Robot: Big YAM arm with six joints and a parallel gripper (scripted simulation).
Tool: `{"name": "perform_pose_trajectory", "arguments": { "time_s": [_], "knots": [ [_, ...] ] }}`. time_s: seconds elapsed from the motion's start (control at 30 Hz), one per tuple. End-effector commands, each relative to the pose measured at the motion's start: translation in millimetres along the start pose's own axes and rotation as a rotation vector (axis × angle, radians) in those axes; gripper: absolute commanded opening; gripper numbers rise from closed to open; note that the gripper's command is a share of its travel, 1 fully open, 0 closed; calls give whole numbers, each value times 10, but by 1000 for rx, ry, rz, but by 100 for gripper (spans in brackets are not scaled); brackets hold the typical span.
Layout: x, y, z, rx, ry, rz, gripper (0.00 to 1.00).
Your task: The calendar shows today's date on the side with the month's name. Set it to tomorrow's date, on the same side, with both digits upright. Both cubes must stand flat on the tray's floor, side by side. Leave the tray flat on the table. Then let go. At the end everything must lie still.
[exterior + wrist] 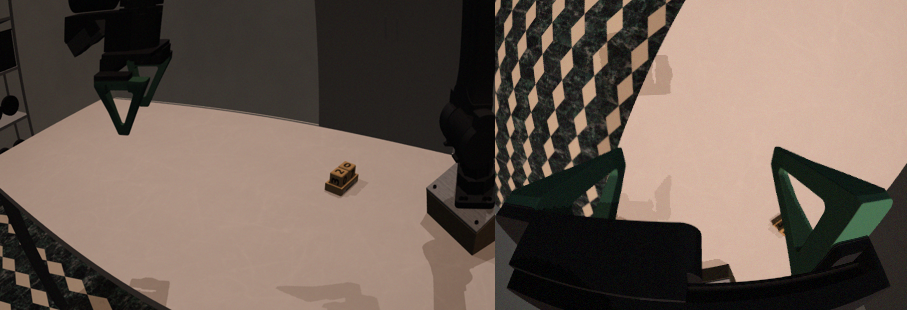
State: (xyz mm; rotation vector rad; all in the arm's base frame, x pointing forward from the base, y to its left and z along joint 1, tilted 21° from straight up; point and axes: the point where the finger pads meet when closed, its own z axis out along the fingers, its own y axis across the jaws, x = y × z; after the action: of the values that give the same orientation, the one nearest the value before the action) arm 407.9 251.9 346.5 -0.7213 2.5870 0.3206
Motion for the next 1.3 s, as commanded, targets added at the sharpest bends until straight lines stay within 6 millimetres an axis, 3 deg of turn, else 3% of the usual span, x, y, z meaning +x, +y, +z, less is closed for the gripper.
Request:
{"name": "perform_pose_trajectory", "arguments": {
  "time_s": [0.0,0.53,0.57,0.6,0.67,0.73,0.83,0.87,0.93,0.97,1.03,1.1,1.2,1.23,1.27],
  "knots": [
    [-25,3,-52,0,-12,-1,100],
    [-25,3,-52,0,-12,-1,100],
    [-277,31,-488,3,-120,-10,100],
    [-276,-15,-490,7,-121,-4,100],
    [-51,-104,-237,8,-63,4,100],
    [17,-249,-197,17,-56,25,100],
    [252,-632,-98,37,-28,85,100],
    [295,-626,-97,35,-11,88,100],
    [505,-971,-18,53,-4,145,100],
    [509,-981,29,51,6,147,100],
    [841,-1334,62,67,23,219,100],
    [841,-1334,62,67,23,219,100],
    [1466,-1833,162,83,59,346,100],
    [1466,-1833,162,83,59,346,100],
    [1692,-1969,190,86,70,391,100]
  ]
}}
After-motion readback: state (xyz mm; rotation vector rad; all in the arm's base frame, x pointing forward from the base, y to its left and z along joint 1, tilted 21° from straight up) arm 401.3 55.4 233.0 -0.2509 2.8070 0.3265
